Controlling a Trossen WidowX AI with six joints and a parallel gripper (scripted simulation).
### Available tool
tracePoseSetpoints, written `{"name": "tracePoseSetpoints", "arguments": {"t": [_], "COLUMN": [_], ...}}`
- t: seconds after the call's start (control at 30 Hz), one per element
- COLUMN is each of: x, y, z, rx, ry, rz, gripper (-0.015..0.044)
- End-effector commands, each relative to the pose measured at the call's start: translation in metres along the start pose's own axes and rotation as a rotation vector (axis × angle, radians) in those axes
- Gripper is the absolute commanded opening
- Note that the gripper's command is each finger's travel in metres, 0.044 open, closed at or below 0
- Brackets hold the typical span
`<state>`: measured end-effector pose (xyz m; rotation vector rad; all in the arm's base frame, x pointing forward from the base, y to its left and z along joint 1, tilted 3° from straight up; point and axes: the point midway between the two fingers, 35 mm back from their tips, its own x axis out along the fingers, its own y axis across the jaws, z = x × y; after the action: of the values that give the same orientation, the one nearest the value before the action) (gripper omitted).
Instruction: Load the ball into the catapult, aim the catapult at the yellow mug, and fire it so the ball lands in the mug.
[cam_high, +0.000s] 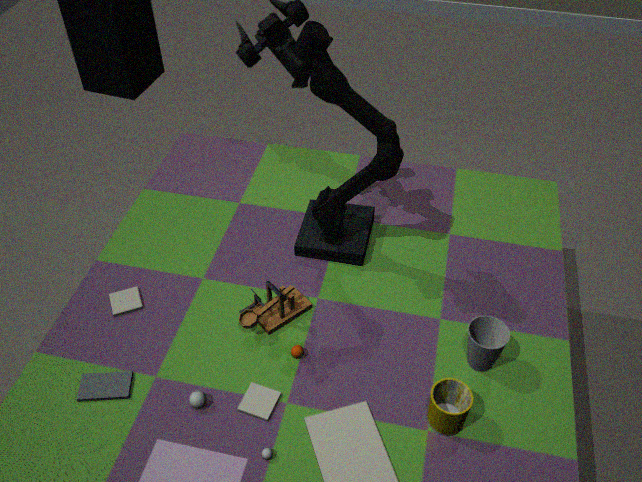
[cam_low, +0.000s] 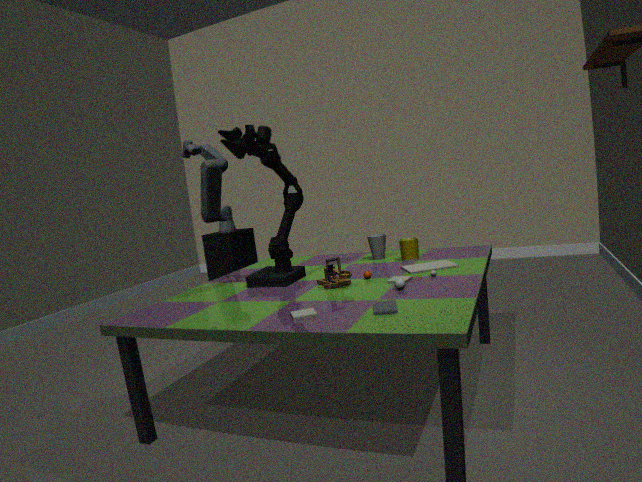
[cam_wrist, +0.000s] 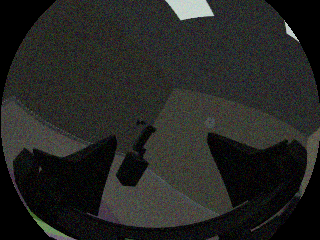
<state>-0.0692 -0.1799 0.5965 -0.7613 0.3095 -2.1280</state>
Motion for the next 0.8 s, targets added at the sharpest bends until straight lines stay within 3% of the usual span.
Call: {"name": "tracePoseSetpoints", "arguments": {"t": [0.0, 0.77], "x": [0.005, -0.016], "y": [0.025, 0.176], "z": [-0.005, -0.017], "rx": [-0.07, -0.522], "ry": [0.007, -0.133], "rz": [0.084, 0.607], "gripper": [0.044, 0.044]}}
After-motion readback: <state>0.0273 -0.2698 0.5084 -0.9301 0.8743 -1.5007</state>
